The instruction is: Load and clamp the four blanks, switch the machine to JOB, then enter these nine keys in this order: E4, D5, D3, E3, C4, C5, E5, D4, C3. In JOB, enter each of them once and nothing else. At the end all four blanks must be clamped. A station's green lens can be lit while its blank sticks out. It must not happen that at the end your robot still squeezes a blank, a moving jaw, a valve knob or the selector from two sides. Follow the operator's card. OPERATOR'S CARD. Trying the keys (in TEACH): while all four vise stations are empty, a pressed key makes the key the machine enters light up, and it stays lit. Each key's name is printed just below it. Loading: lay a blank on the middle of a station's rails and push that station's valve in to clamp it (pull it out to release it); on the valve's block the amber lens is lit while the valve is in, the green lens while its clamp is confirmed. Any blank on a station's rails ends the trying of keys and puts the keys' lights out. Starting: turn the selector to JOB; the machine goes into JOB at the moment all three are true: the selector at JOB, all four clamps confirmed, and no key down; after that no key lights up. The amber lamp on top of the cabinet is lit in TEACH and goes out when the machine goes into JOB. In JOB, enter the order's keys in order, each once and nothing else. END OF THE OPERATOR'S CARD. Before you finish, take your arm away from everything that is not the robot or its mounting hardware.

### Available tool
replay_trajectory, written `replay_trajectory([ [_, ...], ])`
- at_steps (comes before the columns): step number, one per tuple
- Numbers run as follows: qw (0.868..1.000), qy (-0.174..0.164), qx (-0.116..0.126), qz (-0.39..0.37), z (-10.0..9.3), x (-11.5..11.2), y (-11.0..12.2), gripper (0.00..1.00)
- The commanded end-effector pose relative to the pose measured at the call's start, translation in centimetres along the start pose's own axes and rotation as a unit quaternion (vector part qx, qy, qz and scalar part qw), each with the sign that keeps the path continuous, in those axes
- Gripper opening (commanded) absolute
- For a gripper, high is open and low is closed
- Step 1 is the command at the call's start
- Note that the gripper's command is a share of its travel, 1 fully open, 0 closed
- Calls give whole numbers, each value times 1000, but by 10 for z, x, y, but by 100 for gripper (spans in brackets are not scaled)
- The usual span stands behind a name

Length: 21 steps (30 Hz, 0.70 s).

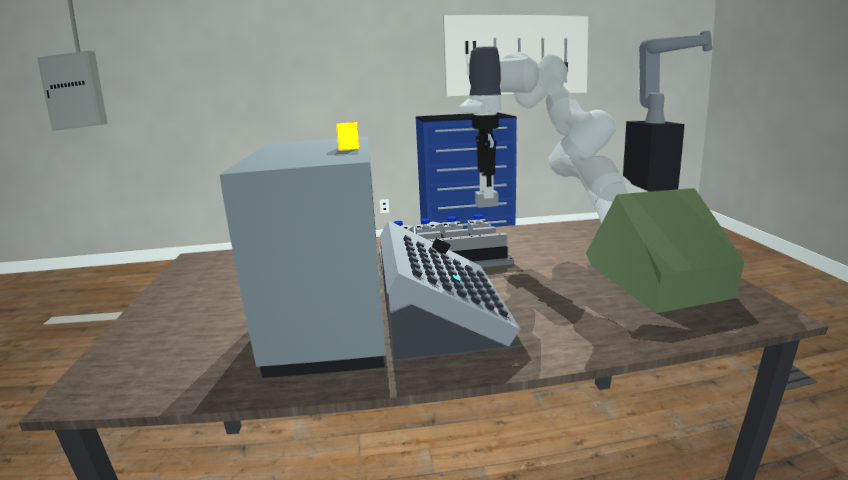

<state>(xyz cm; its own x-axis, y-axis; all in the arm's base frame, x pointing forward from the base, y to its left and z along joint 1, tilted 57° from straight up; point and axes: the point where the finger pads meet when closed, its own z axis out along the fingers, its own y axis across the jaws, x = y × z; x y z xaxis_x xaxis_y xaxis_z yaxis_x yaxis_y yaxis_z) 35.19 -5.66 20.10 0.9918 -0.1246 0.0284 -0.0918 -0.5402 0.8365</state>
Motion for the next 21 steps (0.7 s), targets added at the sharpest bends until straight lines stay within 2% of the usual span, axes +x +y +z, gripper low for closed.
replay_trajectory([
  [1,1000,3,-1,-4,0,1,0,0],
  [21,1000,3,-1,-4,14,1,0,0],
])
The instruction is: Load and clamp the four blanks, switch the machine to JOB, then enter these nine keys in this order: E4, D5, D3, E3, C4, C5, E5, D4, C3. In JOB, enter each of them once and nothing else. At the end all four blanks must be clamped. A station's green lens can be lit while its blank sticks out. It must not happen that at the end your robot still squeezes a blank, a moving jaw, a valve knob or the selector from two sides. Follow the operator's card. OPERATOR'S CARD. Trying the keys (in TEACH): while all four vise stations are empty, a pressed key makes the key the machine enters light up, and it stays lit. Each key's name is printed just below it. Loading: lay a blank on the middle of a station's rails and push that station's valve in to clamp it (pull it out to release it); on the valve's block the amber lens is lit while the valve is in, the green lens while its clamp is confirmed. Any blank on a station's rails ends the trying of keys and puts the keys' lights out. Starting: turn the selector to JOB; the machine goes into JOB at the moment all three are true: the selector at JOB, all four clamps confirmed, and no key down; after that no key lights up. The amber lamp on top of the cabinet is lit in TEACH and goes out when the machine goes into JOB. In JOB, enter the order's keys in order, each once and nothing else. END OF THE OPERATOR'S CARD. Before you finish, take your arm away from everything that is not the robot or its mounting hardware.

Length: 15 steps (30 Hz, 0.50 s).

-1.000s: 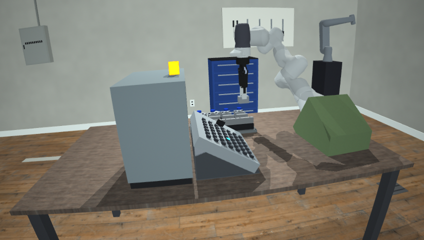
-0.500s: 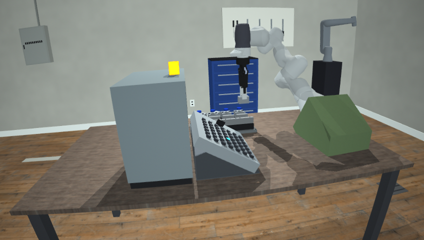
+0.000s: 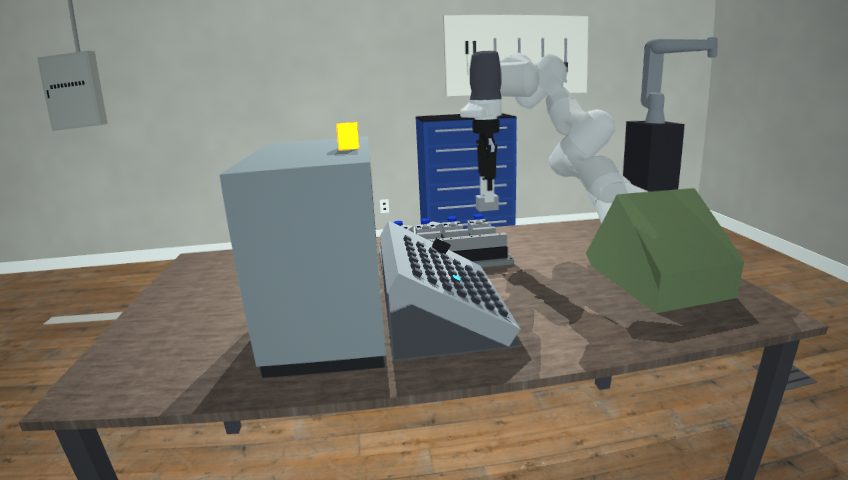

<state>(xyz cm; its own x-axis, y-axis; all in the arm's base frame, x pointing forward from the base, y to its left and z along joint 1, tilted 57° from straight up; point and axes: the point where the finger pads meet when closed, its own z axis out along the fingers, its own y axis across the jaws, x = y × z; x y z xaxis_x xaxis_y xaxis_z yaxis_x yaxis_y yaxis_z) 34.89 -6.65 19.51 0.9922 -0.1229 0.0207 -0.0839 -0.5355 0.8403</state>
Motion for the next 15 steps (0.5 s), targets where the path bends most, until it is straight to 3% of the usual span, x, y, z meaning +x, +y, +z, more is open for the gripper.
replay_trajectory([
  [1,1000,4,2,0,4,3,-1,0],
  [15,1000,4,2,0,21,3,-1,0],
])
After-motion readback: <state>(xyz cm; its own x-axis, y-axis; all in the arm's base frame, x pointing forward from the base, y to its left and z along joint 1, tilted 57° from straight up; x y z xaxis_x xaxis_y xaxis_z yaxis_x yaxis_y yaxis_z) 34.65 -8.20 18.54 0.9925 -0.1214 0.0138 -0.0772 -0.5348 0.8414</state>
